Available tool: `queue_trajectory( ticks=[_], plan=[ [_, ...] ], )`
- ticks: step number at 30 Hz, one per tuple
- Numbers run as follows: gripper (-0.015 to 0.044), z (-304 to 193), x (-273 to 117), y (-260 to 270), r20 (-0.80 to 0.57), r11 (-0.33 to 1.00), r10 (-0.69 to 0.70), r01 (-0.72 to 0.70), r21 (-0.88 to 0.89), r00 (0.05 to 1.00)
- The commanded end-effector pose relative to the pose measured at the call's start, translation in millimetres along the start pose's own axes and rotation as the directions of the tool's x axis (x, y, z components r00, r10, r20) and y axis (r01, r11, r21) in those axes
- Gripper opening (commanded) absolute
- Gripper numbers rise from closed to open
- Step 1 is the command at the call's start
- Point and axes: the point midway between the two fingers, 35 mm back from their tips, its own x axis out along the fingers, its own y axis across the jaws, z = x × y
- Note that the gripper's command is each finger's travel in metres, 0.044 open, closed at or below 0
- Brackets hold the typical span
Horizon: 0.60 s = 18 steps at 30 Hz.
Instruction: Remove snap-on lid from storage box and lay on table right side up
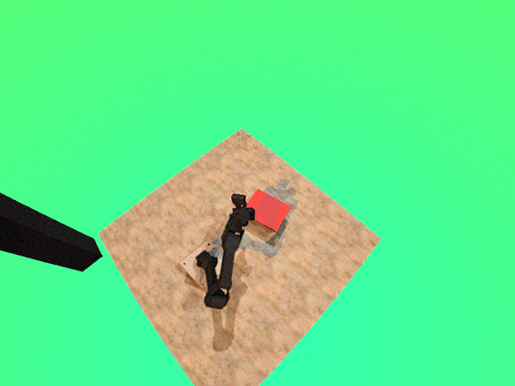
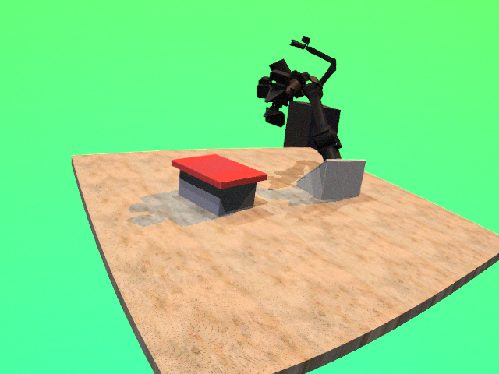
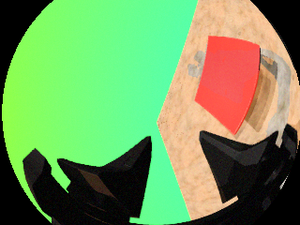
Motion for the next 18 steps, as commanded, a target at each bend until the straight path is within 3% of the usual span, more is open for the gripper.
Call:
queue_trajectory(
  ticks=[1,6,18],
  plan=[
    [0.0235,19.7,-4.3,-46.5,0.075,0.982,-0.146,0.136,0.131,0.986],
    [0.0235,38.6,-17.5,-108.5,0.151,0.908,-0.342,0.285,0.307,0.927],
    [0.0235,39.1,-18.2,-110.7,0.153,0.904,-0.349,0.29,0.313,0.925]
  ],
)
